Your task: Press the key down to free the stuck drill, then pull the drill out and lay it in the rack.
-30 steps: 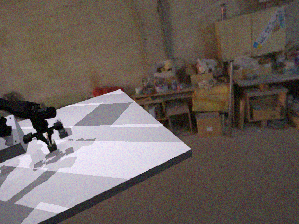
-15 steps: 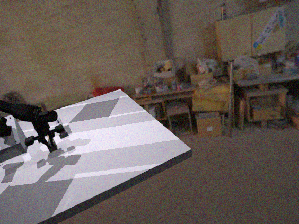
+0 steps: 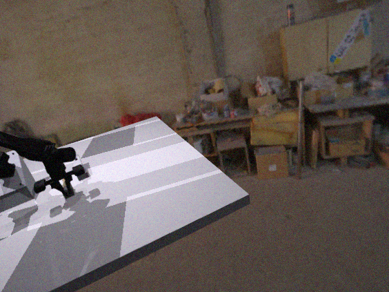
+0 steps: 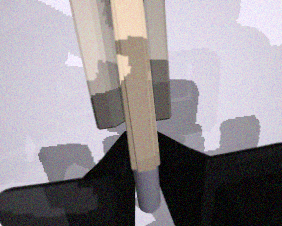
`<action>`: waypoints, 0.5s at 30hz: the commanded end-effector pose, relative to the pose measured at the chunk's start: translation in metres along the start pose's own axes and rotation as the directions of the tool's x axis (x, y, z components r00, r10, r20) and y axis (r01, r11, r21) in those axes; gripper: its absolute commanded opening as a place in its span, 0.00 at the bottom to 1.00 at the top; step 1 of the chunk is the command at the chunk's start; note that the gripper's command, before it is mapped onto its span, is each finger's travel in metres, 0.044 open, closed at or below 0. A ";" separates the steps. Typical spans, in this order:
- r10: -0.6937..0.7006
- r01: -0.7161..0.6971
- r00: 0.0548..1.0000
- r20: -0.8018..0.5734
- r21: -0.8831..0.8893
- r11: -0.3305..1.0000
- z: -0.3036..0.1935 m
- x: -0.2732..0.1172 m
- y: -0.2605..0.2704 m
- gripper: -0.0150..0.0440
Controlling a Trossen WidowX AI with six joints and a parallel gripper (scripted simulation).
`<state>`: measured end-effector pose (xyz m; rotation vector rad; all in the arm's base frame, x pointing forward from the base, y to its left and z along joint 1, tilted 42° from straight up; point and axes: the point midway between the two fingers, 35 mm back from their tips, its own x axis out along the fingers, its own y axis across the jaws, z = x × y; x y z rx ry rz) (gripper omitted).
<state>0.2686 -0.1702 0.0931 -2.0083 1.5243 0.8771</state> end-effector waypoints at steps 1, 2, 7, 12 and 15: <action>0.002 -0.002 1.000 0.006 -0.008 1.000 0.001 0.006 0.001 0.25; 0.002 -0.002 1.000 0.006 -0.008 1.000 0.001 0.007 0.001 0.25; 0.002 -0.002 1.000 0.005 -0.008 1.000 0.001 0.012 0.001 0.25; 0.002 -0.002 1.000 0.005 -0.008 1.000 0.001 0.017 0.001 0.25; 0.002 -0.002 1.000 0.005 -0.008 1.000 0.002 0.020 0.002 0.25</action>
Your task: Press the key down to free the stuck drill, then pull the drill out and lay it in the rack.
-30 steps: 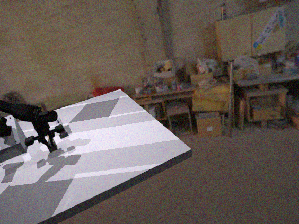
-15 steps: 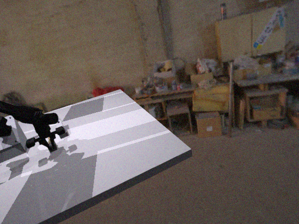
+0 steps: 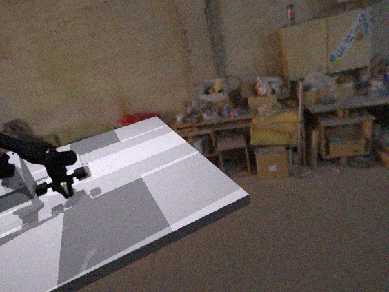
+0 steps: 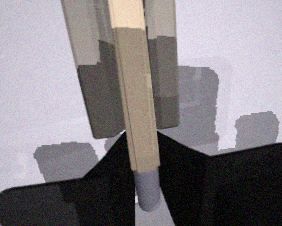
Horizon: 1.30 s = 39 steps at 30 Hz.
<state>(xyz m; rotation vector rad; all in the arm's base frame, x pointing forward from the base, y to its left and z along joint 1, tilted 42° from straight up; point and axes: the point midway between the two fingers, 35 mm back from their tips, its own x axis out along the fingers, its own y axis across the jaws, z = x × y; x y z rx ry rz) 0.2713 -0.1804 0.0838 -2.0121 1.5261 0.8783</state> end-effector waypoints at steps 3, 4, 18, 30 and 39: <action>0.002 -0.002 1.000 0.008 -0.005 1.000 0.004 0.007 0.002 0.25; 0.002 -0.002 1.000 0.008 -0.005 1.000 0.005 0.007 0.002 0.25; -0.001 0.001 1.000 -0.005 0.005 1.000 0.000 0.004 0.001 0.65; 0.000 0.000 1.000 0.006 -0.002 1.000 0.001 -0.013 0.001 1.00; 0.000 0.000 1.000 0.010 -0.004 1.000 0.003 -0.048 0.002 1.00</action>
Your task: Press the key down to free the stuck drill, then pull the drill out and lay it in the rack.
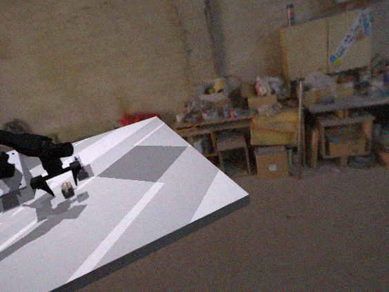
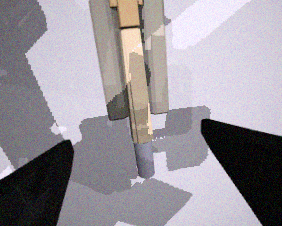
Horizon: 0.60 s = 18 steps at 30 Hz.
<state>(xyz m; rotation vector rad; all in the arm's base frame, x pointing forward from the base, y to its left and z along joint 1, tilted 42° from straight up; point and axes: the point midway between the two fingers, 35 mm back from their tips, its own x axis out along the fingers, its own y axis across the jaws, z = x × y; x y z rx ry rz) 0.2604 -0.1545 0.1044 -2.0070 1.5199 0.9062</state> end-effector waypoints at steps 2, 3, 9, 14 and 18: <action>-0.004 0.004 1.000 -0.006 0.009 1.000 -0.003 -0.022 -0.001 1.00; -0.004 0.004 1.000 -0.005 0.009 1.000 -0.003 -0.025 -0.002 1.00; -0.004 0.004 1.000 -0.005 0.010 1.000 -0.006 -0.042 -0.003 1.00; -0.090 0.087 0.996 0.001 0.261 0.961 -0.002 -0.036 -0.031 1.00; -0.231 0.177 0.973 0.003 0.633 0.753 0.000 -0.043 -0.077 1.00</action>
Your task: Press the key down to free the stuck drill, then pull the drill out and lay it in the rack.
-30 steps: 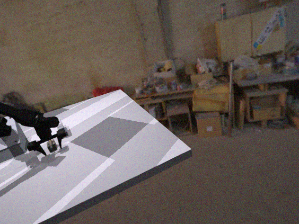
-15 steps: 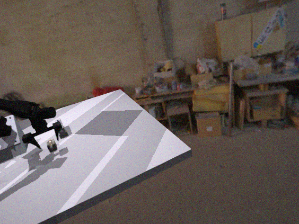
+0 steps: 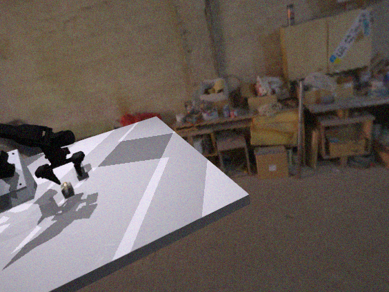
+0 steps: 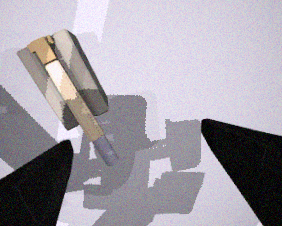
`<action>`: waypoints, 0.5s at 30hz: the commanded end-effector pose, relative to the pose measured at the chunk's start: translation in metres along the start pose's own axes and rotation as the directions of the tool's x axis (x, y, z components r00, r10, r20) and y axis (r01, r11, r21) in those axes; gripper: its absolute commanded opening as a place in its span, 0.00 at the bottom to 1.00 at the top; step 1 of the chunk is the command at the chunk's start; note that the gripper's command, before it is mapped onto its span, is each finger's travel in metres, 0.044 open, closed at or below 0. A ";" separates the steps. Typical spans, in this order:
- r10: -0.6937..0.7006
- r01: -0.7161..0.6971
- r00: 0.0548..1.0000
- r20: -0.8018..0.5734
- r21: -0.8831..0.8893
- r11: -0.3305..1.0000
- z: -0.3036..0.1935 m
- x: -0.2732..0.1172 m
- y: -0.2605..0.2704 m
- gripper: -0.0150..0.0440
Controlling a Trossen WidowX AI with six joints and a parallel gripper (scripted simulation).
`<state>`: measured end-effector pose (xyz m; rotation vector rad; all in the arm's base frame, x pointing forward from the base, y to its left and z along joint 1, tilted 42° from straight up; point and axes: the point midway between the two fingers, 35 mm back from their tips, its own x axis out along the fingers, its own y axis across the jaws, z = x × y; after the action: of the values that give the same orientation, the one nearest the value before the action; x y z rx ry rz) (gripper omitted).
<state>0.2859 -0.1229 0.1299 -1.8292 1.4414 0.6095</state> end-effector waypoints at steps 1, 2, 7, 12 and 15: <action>-0.163 0.120 0.985 0.053 0.469 0.875 0.018 -0.005 -0.053 1.00; -0.197 0.128 0.978 0.064 0.560 0.819 0.023 -0.006 -0.064 1.00; -0.324 0.092 0.940 0.106 0.836 0.542 0.040 -0.015 -0.104 1.00; -0.403 0.008 0.905 0.133 0.944 0.331 0.052 -0.022 -0.129 1.00; -0.450 -0.064 0.880 0.149 0.978 0.200 0.060 -0.028 -0.144 1.00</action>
<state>0.3629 -0.0828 0.1338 -1.2318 1.1211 0.0656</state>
